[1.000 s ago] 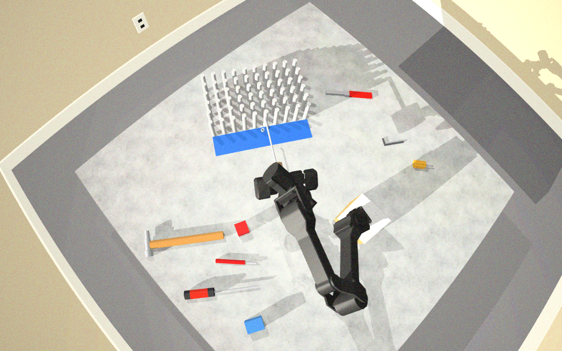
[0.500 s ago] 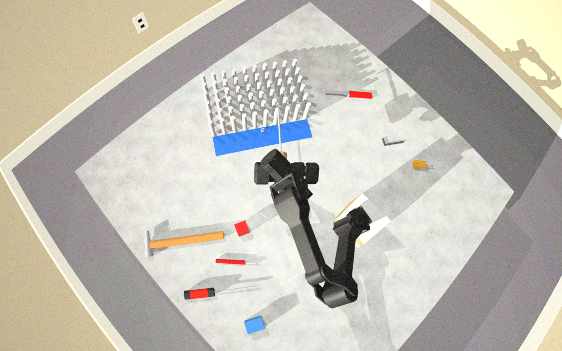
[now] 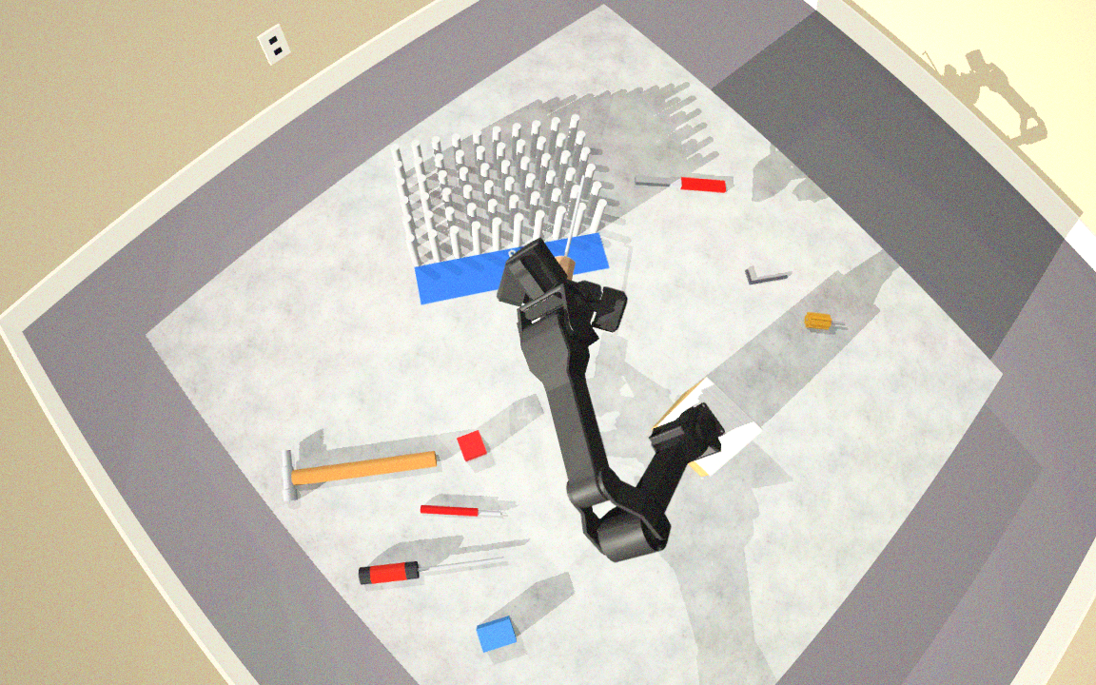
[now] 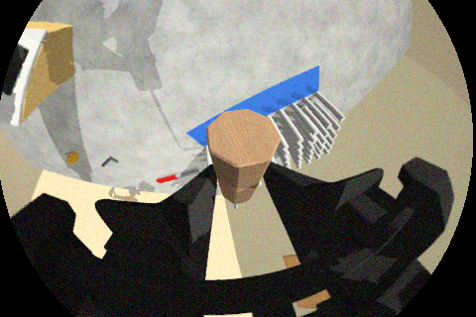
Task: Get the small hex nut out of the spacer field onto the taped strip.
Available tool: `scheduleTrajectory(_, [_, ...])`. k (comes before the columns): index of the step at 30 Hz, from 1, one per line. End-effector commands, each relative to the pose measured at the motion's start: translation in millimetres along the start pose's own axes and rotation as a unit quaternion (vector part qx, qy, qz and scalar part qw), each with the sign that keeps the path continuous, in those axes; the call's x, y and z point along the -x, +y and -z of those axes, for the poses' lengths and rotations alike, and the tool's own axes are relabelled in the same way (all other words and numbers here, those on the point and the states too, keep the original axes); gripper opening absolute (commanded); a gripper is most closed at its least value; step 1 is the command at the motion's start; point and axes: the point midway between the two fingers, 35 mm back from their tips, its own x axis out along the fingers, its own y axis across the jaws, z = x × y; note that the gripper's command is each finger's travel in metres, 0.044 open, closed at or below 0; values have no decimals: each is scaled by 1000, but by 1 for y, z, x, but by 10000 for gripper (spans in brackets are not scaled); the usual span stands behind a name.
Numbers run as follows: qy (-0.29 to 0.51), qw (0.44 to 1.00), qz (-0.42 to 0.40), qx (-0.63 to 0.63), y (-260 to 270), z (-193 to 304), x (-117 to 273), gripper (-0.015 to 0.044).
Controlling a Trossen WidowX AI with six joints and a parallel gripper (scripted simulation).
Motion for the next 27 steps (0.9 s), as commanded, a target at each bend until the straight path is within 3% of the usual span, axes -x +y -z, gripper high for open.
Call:
scheduleTrajectory(1, [9, 999, -15, -31, 1, 18, -3, 0])
scheduleTrajectory(27, [50, 965, -129, -225, 38, 129, -41, 0])
